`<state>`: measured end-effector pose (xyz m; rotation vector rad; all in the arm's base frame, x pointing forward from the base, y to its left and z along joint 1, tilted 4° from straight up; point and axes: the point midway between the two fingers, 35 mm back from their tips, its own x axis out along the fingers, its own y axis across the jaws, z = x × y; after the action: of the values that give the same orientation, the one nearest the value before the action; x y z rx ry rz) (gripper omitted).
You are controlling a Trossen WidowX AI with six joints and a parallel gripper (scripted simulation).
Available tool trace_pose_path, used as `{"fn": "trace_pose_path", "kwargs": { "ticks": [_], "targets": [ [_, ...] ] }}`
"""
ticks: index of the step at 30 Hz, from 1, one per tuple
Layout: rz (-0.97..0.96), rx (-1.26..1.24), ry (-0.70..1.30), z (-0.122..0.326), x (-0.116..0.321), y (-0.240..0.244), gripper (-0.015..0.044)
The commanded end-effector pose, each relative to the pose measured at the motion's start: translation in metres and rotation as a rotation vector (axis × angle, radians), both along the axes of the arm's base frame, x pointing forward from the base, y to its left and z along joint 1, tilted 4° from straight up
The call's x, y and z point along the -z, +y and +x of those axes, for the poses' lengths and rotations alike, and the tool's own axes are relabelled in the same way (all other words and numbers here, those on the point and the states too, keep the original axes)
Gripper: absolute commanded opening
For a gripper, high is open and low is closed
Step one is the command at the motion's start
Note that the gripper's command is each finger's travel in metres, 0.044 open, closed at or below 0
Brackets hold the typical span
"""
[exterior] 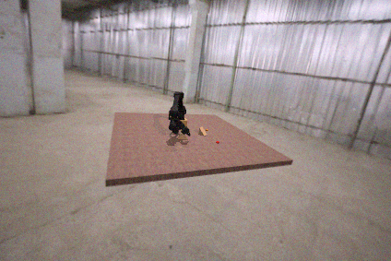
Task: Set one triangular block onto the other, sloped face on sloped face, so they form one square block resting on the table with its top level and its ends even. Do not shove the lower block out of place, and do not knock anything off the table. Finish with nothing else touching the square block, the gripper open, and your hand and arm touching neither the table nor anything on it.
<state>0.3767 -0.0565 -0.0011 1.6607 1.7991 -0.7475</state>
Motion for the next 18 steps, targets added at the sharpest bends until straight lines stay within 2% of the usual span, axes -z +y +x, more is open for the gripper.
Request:
{"fn": "trace_pose_path", "kwargs": {
  "ticks": [1, 9, 11, 15, 18],
  "targets": [
    [-0.002, 0.003, 0.004, 0.0, 0.0, 0.0, 0.044],
    [-0.002, 0.004, 0.005, 0.0, -0.002, 0.0, 0.044],
    [-0.002, 0.013, 0.008, 0.002, -0.02, 0.0, 0.044],
    [-0.001, 0.043, 0.019, 0.002, -0.088, 0.006, 0.044],
    [-0.001, 0.049, 0.022, 0.001, -0.1, 0.007, 0.044]
  ]
}}
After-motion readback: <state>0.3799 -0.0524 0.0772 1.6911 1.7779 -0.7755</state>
